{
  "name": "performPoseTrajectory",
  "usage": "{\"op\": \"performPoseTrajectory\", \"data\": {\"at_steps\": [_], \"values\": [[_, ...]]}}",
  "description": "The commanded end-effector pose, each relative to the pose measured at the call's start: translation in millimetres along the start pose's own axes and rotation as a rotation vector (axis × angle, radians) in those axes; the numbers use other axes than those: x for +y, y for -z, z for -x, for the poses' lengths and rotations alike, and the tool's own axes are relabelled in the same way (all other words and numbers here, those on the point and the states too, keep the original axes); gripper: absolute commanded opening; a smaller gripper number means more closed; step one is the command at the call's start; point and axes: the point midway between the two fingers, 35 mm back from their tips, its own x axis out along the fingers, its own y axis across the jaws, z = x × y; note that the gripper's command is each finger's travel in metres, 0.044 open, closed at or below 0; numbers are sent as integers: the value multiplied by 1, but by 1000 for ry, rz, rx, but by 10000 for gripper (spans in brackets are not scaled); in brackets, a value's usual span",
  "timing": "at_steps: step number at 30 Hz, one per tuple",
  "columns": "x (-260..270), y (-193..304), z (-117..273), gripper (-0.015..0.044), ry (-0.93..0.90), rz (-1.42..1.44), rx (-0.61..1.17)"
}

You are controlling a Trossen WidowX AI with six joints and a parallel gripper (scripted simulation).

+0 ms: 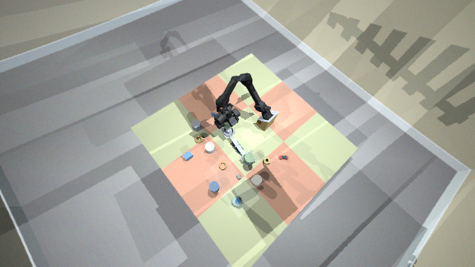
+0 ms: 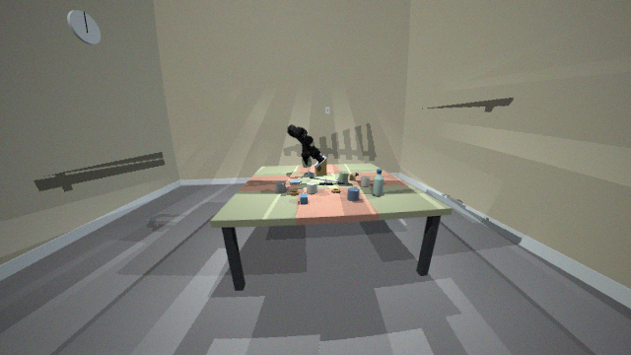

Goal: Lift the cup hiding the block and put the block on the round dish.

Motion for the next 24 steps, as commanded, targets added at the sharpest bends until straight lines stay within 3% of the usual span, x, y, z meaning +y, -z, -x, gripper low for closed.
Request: {"op": "performPoseTrajectory", "data": {"at_steps": [1,24], "values": [[7,8,-7,0,-14,-3,-20],[46,62,-39,0,-34,-53,-88]]}}
